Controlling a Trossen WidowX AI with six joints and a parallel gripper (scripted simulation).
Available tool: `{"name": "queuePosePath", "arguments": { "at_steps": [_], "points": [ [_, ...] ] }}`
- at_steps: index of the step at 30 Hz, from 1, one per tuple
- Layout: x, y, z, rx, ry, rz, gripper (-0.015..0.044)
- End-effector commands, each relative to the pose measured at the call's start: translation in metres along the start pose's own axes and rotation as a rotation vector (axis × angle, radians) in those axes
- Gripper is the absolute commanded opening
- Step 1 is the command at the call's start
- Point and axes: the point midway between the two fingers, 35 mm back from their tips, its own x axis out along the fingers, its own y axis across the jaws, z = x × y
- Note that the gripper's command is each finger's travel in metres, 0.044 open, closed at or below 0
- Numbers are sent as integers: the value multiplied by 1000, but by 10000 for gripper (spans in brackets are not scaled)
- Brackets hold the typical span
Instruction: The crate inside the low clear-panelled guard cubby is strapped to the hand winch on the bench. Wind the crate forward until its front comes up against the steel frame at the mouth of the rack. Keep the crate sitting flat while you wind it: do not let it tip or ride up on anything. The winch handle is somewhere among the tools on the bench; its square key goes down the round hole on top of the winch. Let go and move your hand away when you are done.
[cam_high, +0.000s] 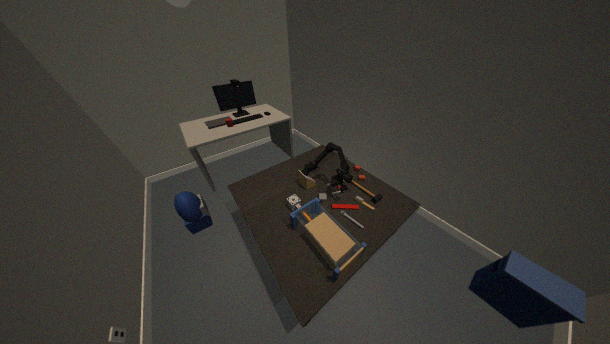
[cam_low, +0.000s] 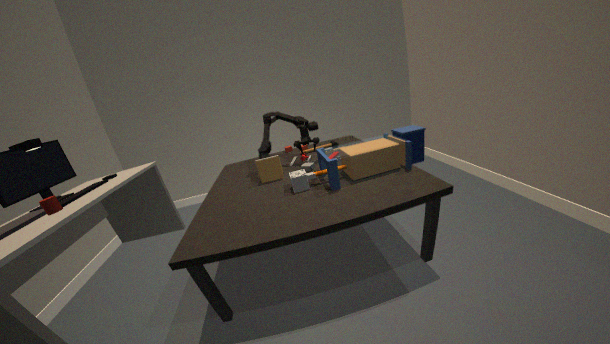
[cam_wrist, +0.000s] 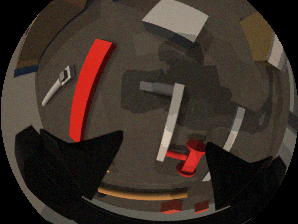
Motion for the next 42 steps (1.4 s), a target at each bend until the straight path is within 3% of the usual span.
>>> {"name": "queuePosePath", "arguments": {
  "at_steps": [1,6,16,32,42],
  "points": [
    [2,-5,-7,52,-19,-12,440],
    [5,-5,-6,52,-19,-12,440],
    [46,-7,-7,52,-17,-13,440],
    [62,-8,-6,52,-16,-13,440],
    [58,-8,-9,46,-10,-16,373]
  ]
}}
